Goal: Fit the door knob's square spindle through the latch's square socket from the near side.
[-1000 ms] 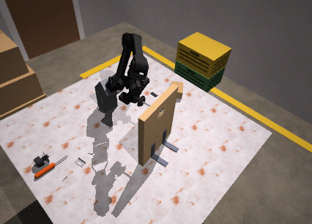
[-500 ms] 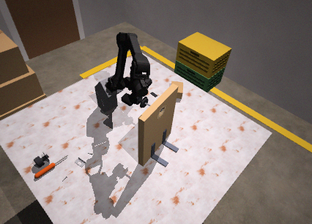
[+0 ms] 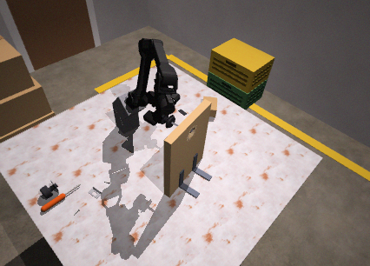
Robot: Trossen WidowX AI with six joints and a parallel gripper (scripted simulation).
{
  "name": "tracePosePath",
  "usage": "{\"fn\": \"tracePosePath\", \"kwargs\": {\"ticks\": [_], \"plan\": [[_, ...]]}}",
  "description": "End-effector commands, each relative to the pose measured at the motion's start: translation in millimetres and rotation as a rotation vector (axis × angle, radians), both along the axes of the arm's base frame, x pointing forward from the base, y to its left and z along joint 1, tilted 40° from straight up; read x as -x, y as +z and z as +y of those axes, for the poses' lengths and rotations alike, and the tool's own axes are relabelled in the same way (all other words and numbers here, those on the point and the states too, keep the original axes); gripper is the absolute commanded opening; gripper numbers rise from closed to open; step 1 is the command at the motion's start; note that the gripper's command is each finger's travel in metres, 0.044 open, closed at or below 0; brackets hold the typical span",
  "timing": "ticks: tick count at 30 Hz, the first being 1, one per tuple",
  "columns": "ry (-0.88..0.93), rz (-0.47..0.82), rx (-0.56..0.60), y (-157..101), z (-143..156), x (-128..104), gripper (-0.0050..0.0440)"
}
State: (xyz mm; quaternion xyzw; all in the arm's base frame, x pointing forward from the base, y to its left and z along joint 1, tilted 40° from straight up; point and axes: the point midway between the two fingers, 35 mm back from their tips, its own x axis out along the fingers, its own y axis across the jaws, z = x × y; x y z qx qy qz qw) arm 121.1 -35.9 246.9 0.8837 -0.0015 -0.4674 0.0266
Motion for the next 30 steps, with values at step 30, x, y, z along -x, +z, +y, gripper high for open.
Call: {"fn": "tracePosePath", "kwargs": {"ticks": [30], "plan": [[0.002, -0.005, 0.002, 4.8, 0.6, -3.5, 0.0000]]}}
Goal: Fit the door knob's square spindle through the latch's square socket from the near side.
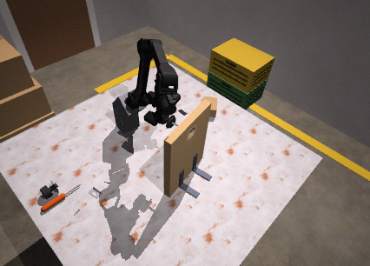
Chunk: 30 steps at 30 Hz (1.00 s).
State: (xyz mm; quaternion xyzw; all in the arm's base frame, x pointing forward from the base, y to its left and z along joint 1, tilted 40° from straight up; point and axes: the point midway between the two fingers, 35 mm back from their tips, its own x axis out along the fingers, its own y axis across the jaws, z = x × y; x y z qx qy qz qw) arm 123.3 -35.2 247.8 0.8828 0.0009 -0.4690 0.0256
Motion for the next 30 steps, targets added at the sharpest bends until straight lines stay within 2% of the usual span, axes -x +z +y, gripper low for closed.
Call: {"fn": "tracePosePath", "kwargs": {"ticks": [1, 30], "plan": [[-0.002, -0.008, 0.006, 3.9, -0.1, -1.2, 0.0000], [0.008, -0.006, 0.000, -0.5, 1.1, 0.4, 0.0000]]}}
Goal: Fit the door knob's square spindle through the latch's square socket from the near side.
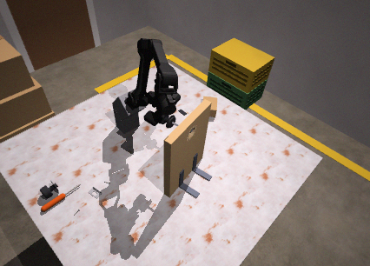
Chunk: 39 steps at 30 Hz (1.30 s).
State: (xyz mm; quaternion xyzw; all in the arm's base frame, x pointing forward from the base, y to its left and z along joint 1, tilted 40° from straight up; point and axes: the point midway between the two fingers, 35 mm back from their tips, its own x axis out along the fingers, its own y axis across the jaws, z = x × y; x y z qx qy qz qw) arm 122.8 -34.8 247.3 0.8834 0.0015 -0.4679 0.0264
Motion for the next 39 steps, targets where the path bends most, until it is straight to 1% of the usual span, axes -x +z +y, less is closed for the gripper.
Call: {"fn": "tracePosePath", "kwargs": {"ticks": [1, 39], "plan": [[0.006, -0.004, 0.000, 0.1, 0.8, -0.1, 0.0000], [0.009, -0.007, 0.002, 1.6, 1.4, 0.0, 0.0000]]}}
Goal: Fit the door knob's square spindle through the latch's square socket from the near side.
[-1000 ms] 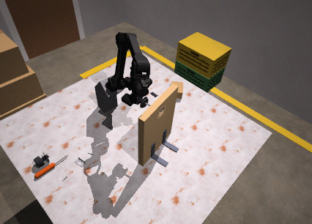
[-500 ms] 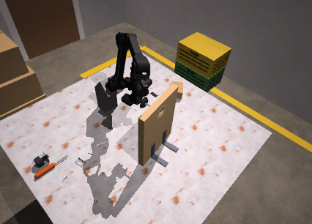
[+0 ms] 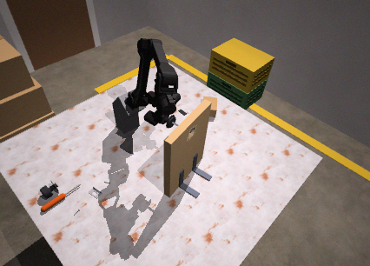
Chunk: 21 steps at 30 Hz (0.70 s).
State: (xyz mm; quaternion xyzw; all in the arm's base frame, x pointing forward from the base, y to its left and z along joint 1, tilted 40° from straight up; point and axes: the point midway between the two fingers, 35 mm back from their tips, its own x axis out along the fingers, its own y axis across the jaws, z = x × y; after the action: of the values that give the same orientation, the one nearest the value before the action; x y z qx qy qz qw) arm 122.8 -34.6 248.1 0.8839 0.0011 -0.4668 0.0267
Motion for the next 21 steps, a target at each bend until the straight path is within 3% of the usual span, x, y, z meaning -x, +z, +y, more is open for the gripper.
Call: {"fn": "tracePosePath", "kwargs": {"ticks": [1, 21], "plan": [[0.010, -0.003, 0.000, 0.5, 1.2, -0.1, 0.0000], [0.000, 0.008, -0.005, -1.5, -0.3, -0.3, 0.0000]]}}
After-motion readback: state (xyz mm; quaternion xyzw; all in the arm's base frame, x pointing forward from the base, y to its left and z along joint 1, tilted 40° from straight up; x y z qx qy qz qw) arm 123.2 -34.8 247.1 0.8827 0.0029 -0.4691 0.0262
